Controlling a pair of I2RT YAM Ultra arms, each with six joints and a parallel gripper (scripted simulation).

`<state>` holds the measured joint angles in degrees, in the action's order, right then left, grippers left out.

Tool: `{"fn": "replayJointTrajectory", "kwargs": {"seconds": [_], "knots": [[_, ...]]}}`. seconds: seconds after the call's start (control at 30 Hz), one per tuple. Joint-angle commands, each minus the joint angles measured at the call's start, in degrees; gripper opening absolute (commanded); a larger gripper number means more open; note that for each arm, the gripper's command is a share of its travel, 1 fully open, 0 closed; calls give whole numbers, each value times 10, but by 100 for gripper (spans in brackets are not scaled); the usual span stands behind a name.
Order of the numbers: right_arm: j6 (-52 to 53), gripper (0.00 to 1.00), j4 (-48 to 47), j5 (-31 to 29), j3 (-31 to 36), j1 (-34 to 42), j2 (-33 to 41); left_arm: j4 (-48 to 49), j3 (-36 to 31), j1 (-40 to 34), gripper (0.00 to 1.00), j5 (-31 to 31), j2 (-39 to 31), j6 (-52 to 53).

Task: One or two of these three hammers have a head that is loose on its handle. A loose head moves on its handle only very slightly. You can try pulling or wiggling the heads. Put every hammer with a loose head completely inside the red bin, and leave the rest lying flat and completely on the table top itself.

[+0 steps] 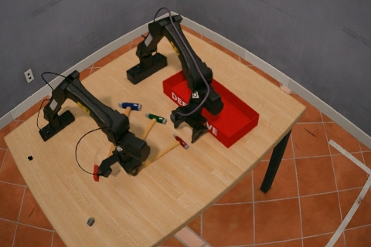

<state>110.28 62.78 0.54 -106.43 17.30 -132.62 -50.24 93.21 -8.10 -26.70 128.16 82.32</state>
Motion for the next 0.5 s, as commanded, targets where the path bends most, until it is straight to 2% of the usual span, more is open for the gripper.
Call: {"fn": "replayJointTrajectory", "kwargs": {"seconds": [0.0,0.17,0.47], "knots": [[6,51,1,-9,11,5,22,-6,16,1,100,-12,-10,3],[7,51,-2,-8,14,7,34,-6,16,1,100,-12,-10,3],[6,51,38,-9,-22,6,42,-6,16,1,100,-12,-10,3]]}}
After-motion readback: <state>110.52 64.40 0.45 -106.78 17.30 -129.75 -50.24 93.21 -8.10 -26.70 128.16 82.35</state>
